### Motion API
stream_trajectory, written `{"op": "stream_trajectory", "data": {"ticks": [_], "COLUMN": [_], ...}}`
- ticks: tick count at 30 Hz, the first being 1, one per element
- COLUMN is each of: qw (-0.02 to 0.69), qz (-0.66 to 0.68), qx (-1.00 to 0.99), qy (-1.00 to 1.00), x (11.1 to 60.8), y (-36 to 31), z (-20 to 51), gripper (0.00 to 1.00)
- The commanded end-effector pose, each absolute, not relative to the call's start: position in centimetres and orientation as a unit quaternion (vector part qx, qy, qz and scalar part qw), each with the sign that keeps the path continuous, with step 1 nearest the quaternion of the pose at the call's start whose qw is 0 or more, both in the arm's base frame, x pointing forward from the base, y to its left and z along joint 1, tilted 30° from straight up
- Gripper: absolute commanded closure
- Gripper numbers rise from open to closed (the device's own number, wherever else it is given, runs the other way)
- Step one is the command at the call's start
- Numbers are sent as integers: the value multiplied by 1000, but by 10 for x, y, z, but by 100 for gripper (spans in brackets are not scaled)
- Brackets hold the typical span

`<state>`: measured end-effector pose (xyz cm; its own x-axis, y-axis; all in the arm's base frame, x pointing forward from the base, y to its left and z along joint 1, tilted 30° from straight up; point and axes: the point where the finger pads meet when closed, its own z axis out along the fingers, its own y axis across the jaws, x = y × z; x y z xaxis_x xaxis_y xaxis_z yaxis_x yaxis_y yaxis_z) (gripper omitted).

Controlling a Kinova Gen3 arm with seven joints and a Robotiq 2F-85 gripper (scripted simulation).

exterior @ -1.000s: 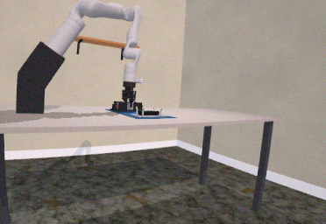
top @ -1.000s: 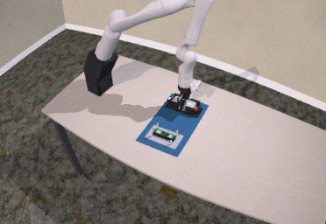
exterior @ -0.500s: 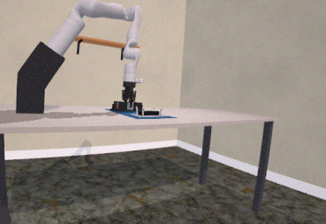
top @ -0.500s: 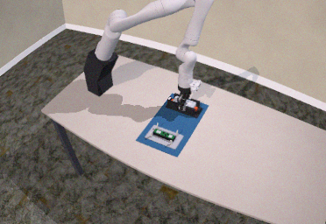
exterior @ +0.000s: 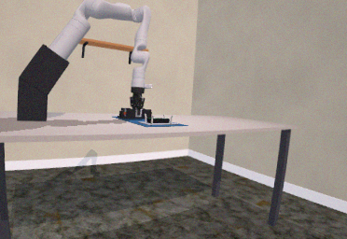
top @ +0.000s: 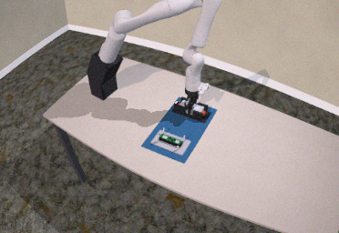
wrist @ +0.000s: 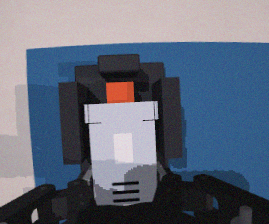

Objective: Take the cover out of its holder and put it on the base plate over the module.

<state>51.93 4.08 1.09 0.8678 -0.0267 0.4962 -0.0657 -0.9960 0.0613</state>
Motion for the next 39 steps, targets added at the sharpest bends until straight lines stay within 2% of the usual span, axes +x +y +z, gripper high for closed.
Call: {"op": "stream_trajectory", "data": {"ticks": [1,31,39], "qw": [38,38,38], "qz": [256,256,256], "qx": [966,966,966], "qy": [-24,-24,-24], "x": [520,520,508], "y": [41,41,43], "z": [11,11,32], "gripper": [100,100,100]}}
